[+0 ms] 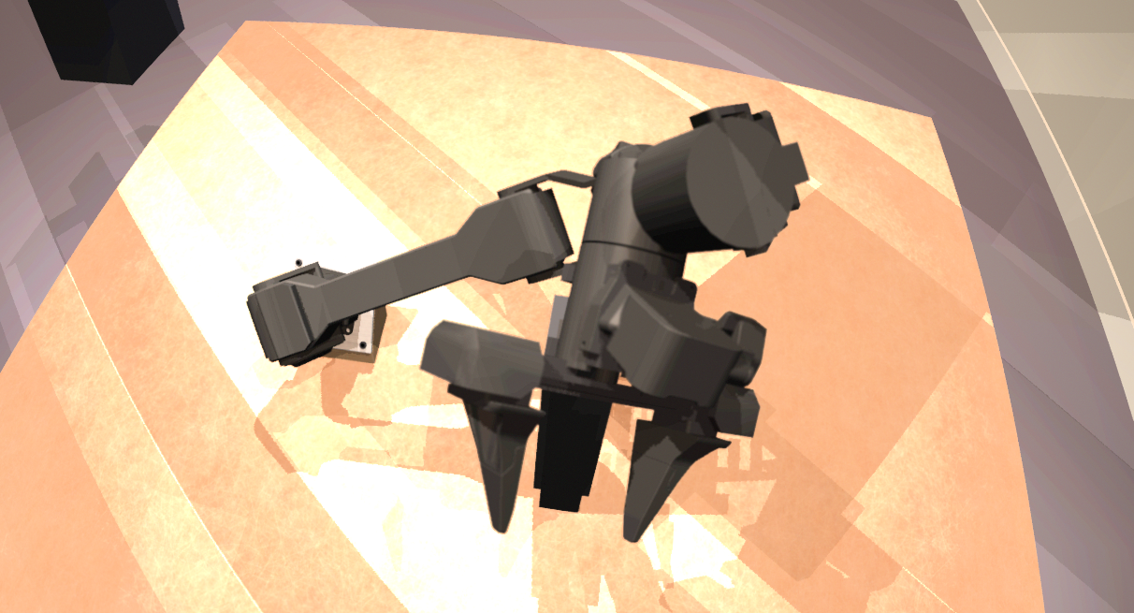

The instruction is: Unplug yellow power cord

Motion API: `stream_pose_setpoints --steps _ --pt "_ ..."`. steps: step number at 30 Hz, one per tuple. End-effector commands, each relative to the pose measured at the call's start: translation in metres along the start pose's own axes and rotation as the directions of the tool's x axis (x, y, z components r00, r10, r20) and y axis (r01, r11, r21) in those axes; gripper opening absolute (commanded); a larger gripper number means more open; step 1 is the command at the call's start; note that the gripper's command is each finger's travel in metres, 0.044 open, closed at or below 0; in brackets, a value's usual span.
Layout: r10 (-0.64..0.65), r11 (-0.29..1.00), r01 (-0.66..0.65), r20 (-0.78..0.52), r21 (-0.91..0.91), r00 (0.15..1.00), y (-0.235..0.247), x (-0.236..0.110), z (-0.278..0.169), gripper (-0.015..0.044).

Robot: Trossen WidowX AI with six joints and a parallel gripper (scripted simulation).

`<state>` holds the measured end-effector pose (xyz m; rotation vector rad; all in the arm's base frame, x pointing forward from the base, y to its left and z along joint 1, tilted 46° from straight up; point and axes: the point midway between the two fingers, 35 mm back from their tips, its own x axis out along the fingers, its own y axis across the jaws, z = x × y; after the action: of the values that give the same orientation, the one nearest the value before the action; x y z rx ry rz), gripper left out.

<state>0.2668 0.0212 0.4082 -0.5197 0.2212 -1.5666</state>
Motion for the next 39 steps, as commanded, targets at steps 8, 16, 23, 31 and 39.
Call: stream_pose_setpoints --steps 8,16,23,31,39 --pt "0.05 0.998 -0.05 0.011 0.047 0.999 -0.029 -0.011 0.005 0.019" --pt "0.134 0.984 -0.135 0.023 0.116 0.991 -0.074 -0.021 0.007 0.016" --pt "0.216 0.961 -0.217 0.03 0.172 0.976 -0.112 -0.02 0.005 0.016" --pt "0.324 0.918 -0.323 0.033 0.23 0.945 -0.152 -0.008 -0.003 0.016" --pt "0.463 0.846 -0.456 0.043 0.275 0.886 -0.186 0.022 -0.013 0.016"
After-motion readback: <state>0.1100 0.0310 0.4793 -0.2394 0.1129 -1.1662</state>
